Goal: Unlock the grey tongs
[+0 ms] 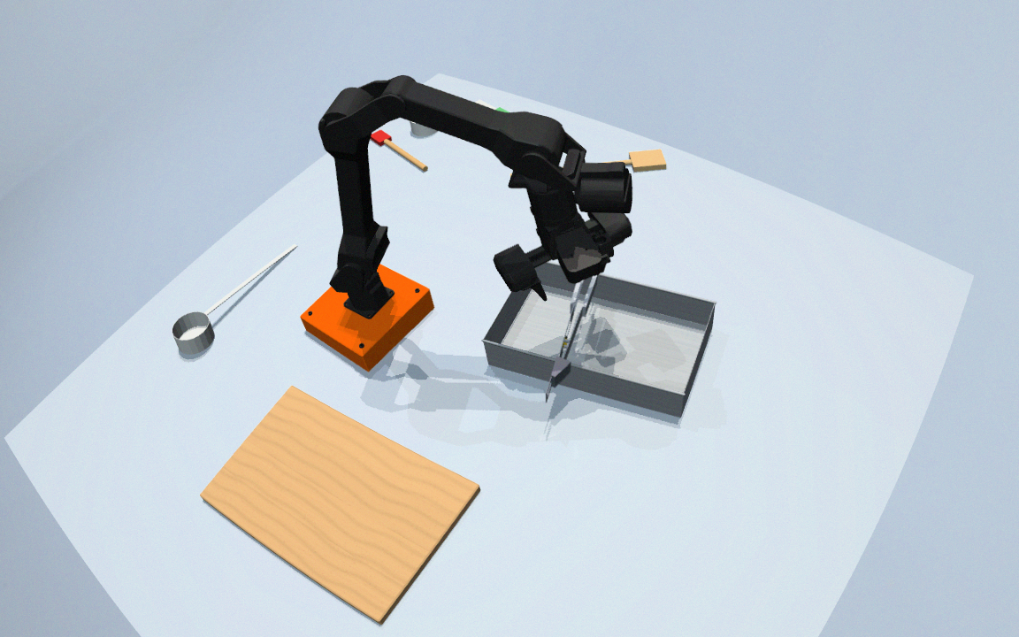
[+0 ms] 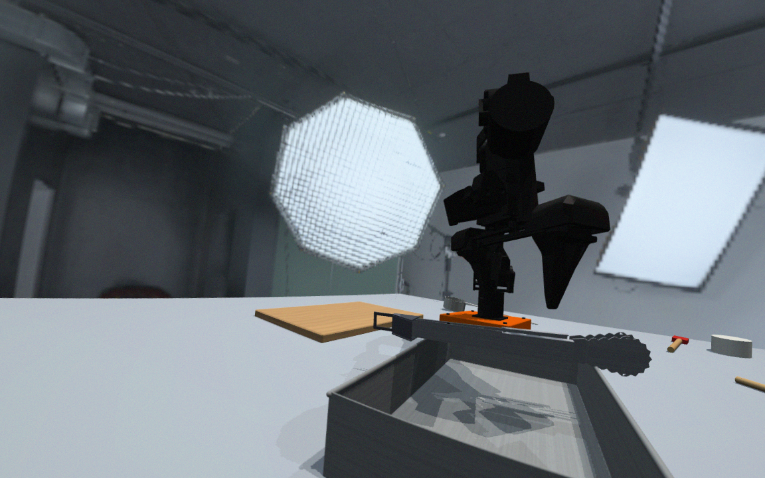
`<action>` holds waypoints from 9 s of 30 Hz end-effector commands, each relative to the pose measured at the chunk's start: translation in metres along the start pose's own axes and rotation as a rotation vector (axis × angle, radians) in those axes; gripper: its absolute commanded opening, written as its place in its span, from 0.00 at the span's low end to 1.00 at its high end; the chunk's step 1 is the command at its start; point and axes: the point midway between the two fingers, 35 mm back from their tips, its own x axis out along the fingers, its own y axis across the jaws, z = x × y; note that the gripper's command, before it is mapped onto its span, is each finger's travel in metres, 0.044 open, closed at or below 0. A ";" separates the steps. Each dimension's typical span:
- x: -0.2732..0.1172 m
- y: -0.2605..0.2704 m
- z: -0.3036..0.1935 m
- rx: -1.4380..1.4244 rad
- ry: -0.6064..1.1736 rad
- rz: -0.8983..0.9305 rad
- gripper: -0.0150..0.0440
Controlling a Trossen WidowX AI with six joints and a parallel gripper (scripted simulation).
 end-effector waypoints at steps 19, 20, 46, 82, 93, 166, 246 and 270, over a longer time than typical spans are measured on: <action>0.011 0.013 -0.004 0.691 -0.035 -0.097 1.00; 0.011 0.013 -0.004 0.691 -0.035 -0.097 1.00; 0.045 0.009 -0.003 0.689 -0.035 -0.099 1.00; 0.077 0.005 -0.004 0.685 -0.031 -0.094 0.56; 0.077 0.005 -0.004 0.685 -0.031 -0.094 0.33; -0.021 -0.168 0.142 0.109 -0.023 -0.119 0.00; -0.052 -0.453 0.112 -0.621 -0.142 0.012 0.00; -0.084 -0.461 0.098 -0.628 -0.932 0.249 0.00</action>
